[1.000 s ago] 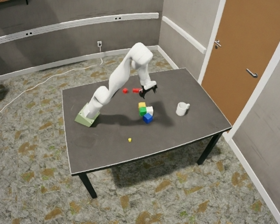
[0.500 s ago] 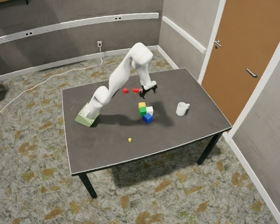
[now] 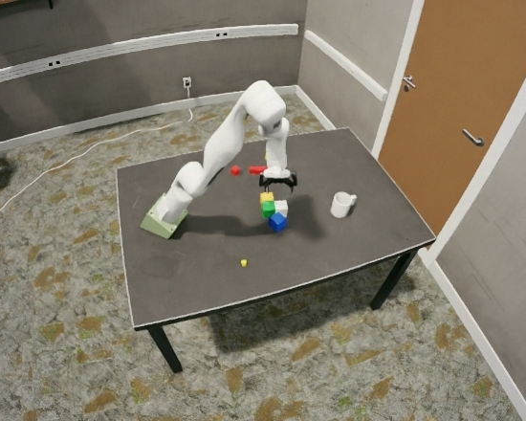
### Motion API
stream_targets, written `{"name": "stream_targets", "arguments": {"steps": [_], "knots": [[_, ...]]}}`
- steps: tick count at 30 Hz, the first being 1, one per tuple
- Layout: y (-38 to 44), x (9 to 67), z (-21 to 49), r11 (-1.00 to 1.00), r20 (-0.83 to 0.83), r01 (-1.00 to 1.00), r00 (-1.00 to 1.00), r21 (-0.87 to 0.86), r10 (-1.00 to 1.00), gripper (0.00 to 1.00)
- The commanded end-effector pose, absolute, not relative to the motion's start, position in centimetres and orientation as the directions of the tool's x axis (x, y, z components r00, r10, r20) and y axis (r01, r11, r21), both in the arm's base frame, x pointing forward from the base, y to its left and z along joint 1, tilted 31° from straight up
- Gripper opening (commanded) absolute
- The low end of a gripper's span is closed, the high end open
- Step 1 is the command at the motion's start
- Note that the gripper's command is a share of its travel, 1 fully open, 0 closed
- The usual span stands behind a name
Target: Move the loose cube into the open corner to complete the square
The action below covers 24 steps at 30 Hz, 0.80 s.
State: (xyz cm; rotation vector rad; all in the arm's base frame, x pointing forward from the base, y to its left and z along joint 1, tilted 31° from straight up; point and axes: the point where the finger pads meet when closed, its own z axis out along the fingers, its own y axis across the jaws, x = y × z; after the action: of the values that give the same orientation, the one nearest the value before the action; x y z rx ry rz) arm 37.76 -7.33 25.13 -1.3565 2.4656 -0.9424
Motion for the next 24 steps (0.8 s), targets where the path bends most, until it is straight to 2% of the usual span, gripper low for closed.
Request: {"name": "stream_targets", "arguments": {"steps": [1,6,10,24], "knots": [[-9.7,37.2,24.9,0.607,0.002,-0.541,-0.747,-0.582,-0.665,1.00],[-11.8,36.5,24.6,0.803,-0.154,-0.300,-0.889,-0.514,-0.431,1.00],[-12.6,36.3,24.5,0.865,-0.218,-0.175,-0.927,-0.471,-0.306,1.00],[-12.8,36.3,24.5,0.873,-0.228,-0.153,-0.931,-0.462,-0.284,1.00]]}}
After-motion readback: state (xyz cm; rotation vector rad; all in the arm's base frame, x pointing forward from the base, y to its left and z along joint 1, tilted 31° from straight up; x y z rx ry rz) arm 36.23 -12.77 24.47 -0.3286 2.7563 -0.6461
